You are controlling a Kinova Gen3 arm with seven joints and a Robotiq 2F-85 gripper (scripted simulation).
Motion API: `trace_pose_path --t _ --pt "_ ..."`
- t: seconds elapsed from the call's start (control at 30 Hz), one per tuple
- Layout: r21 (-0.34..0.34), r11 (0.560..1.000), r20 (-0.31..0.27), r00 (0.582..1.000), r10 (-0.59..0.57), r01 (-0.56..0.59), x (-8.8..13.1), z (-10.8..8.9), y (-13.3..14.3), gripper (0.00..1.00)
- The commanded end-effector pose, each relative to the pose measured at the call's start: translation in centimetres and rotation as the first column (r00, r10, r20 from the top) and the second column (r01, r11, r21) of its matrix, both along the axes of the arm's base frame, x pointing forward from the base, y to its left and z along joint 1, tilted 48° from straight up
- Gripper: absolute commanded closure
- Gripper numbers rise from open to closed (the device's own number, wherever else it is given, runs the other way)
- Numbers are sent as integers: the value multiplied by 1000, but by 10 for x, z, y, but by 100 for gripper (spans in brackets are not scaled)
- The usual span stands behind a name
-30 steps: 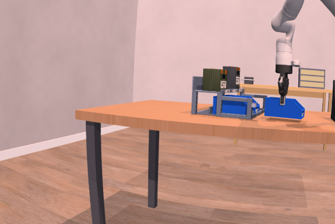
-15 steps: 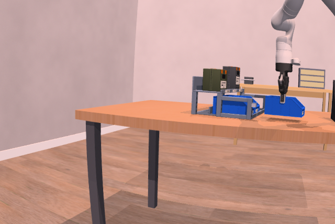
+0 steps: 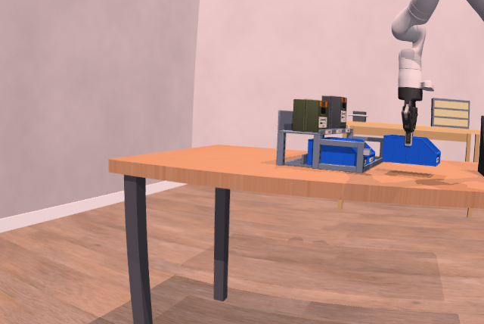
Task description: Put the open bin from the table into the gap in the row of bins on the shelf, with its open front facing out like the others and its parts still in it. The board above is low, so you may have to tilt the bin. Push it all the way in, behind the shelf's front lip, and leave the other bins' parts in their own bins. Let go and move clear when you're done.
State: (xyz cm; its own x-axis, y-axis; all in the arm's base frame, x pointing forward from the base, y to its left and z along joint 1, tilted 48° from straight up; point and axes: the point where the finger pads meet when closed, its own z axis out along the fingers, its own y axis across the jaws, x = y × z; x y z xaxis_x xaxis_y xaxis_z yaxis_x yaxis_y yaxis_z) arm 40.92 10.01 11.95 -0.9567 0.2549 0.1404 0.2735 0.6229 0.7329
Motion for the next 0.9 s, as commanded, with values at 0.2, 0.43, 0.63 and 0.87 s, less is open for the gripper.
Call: trace_pose_path --t 0.2,0.43,0.63,0.87 --pt "-14 998 73 995 62 -61 -5 -22 -20 90" --pt "-14 998 73 995 62 -61 -5 -22 -20 90" --pt "-14 998 73 995 63 -62 -10 -40 -34 90" --pt "-14 998 73 995 62 -61 -11 -45 -38 90"
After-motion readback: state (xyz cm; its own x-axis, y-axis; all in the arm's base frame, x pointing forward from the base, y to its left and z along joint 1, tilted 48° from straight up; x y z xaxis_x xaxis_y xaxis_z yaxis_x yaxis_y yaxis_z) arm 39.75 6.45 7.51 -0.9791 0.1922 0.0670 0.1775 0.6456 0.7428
